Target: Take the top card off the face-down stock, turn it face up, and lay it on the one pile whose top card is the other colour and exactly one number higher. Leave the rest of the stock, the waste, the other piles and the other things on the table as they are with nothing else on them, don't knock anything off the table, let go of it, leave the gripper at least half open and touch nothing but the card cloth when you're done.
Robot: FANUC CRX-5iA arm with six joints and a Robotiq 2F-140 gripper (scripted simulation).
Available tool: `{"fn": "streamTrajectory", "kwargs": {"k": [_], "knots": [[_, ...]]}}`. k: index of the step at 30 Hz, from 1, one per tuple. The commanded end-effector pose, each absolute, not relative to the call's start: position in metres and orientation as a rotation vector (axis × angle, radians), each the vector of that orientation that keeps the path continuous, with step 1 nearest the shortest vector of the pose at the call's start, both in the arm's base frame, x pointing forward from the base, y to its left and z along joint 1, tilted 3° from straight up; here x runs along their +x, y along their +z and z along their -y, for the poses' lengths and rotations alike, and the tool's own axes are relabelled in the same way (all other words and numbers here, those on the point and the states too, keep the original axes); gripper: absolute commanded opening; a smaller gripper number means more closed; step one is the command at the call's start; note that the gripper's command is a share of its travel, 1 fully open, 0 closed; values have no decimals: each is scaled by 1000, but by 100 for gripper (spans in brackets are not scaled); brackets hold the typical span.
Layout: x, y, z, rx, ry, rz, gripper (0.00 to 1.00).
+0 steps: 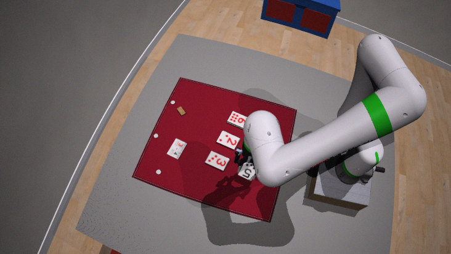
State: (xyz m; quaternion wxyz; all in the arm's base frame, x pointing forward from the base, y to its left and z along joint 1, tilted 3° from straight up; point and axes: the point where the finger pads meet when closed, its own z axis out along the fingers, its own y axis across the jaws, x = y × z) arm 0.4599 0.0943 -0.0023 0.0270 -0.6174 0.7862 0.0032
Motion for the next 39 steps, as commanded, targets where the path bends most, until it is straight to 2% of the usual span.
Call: {"fn": "streamTrajectory", "kwargs": {"k": [1,20,39], "knots": [[461,-2,-92,-1887,10,-2443,41],[475,-1,-51,-1586,20,-2650,41],[508,0,43,-817,42,-2984,41]]}}
